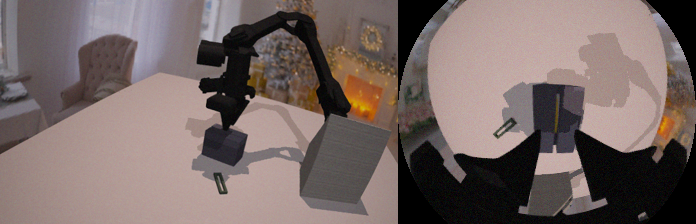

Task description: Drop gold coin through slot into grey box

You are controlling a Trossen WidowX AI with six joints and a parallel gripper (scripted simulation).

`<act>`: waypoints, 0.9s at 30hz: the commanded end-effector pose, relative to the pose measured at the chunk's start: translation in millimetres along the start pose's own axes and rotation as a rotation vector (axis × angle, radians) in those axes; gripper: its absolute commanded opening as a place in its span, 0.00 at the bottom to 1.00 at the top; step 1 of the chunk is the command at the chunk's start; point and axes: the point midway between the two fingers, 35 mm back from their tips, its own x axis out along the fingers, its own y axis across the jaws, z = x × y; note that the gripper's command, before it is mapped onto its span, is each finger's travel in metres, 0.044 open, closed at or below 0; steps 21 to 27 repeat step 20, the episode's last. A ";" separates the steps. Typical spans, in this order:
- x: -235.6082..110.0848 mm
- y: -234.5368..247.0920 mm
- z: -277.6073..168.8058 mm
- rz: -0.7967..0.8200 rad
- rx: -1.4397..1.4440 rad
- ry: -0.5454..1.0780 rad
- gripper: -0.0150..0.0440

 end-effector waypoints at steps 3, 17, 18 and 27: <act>-16.2 0.3 0.8 0.003 0.004 -0.003 0.79; -54.7 -0.4 -3.2 -0.007 -0.008 0.000 1.00; -54.7 -0.4 -3.2 -0.007 -0.008 0.000 1.00; -54.7 -0.4 -3.2 -0.007 -0.008 0.000 1.00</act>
